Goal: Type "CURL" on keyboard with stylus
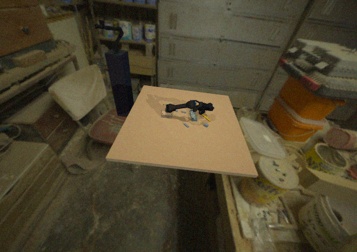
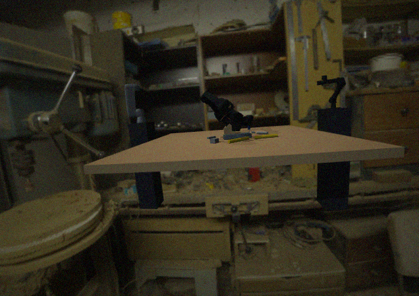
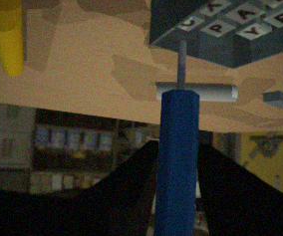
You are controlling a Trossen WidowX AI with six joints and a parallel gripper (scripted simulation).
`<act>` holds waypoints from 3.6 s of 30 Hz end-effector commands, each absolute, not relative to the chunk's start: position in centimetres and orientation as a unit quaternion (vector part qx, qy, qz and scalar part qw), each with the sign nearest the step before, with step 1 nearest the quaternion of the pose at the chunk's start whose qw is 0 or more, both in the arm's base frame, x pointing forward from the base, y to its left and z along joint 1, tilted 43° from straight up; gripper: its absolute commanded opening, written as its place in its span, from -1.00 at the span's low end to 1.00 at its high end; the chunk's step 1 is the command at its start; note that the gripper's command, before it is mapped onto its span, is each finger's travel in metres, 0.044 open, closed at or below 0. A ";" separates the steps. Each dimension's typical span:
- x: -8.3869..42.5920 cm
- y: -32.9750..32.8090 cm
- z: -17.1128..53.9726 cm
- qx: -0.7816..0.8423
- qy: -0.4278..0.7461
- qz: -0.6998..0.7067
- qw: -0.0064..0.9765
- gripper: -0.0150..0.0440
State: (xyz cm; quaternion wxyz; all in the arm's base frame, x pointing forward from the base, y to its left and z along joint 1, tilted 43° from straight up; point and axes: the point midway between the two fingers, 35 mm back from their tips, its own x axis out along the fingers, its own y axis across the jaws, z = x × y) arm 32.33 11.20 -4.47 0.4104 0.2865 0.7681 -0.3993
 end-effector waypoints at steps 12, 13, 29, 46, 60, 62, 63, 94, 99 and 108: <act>32.4 10.7 -4.9 0.284 0.769 -0.398 0.413 -0.22; 32.4 10.7 -5.0 0.284 0.769 -0.398 0.413 -0.22; 32.5 10.2 -5.5 0.284 0.769 -0.398 0.413 -0.22; 32.3 11.2 -4.4 0.284 0.769 -0.398 0.412 -0.22; 31.9 12.6 -2.9 0.280 0.770 -0.396 0.415 -0.27; 31.9 12.6 -2.9 0.280 0.770 -0.396 0.415 -0.32; 31.9 12.6 -2.9 0.280 0.770 -0.396 0.415 -0.34; 32.7 8.7 -2.1 0.284 0.769 -0.398 0.413 -0.22; 32.7 8.7 -2.1 0.284 0.769 -0.398 0.413 -0.22; 32.7 8.4 -2.4 0.284 0.769 -0.398 0.413 -0.22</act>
